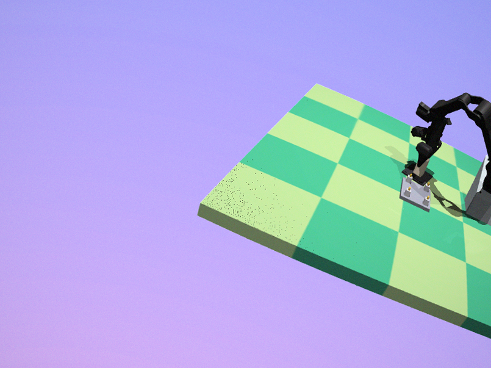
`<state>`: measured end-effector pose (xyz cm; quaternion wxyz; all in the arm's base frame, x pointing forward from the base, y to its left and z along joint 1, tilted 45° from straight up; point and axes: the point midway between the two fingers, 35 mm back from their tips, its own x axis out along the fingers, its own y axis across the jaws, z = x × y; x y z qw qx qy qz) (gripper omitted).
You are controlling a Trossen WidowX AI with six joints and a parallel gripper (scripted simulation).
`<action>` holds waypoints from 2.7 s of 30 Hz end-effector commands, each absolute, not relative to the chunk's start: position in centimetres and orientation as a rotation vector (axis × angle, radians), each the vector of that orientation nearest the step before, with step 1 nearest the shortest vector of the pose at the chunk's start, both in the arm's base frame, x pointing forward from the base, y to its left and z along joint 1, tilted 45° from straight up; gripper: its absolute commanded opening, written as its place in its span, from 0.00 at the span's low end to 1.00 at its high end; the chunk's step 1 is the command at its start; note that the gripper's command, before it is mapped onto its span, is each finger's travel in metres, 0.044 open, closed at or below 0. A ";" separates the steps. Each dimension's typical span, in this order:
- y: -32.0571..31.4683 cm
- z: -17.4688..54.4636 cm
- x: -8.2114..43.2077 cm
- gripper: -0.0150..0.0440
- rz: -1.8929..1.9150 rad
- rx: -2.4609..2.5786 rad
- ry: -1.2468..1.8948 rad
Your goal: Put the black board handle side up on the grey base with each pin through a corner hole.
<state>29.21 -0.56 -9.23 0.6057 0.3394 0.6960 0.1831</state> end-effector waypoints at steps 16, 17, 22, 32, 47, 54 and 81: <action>1.0 -10.6 28.8 0.73 0.426 0.797 1.618; 1.0 -10.6 28.8 0.69 0.426 0.797 1.618; 1.0 -10.6 28.8 0.50 0.426 0.797 1.618; 0.7 -10.3 28.8 0.25 0.425 0.796 1.618; -2.0 -7.8 29.3 0.25 0.421 0.794 1.618; -3.2 -6.6 29.3 0.25 0.420 0.793 1.618; -2.8 -2.0 29.9 0.25 0.460 0.742 1.599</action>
